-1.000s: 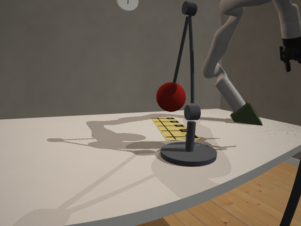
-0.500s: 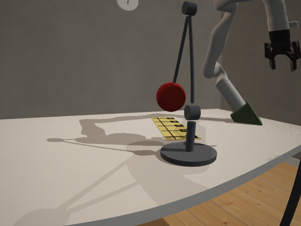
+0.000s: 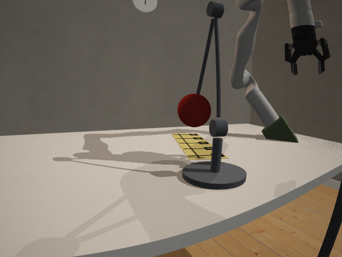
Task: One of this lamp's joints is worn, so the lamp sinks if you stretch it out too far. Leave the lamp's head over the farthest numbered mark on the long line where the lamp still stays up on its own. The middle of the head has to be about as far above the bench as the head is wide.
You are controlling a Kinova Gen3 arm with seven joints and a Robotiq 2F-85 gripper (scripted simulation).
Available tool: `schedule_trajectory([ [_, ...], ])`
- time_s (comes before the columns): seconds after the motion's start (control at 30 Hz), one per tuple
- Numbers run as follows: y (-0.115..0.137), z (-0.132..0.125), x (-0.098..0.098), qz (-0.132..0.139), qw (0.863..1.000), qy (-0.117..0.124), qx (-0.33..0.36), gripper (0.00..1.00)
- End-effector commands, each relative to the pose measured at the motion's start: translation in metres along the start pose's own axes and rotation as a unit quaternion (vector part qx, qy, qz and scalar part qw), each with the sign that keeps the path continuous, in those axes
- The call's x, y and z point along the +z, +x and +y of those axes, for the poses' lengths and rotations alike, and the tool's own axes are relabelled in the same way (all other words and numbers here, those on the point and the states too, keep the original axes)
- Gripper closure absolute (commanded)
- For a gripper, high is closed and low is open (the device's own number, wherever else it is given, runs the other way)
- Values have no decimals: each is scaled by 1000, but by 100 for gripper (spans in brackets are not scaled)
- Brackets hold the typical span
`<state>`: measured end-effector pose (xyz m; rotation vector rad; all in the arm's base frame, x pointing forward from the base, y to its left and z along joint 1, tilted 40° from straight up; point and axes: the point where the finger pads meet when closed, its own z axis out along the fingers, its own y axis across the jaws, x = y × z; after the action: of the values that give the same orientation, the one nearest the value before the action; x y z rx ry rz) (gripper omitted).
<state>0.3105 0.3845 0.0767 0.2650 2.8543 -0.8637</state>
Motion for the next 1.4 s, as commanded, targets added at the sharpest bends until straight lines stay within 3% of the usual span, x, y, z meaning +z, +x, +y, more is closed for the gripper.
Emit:
schedule_trajectory([
  [0.0, -10, -4, -11, -11, 1000, -13, -17, 0],
  [0.27, -46, -13, -27, -58, 994, -33, -92, 0],
  [0.37, -50, -13, -30, -63, 992, -35, -101, 0],
  [0.83, -108, -15, -68, -142, 960, -69, -232, 0],
  [0.9, -108, -15, -68, -142, 960, -69, -232, 0],
  [1.37, -155, -4, -118, -217, 902, -103, -358, 0],
])
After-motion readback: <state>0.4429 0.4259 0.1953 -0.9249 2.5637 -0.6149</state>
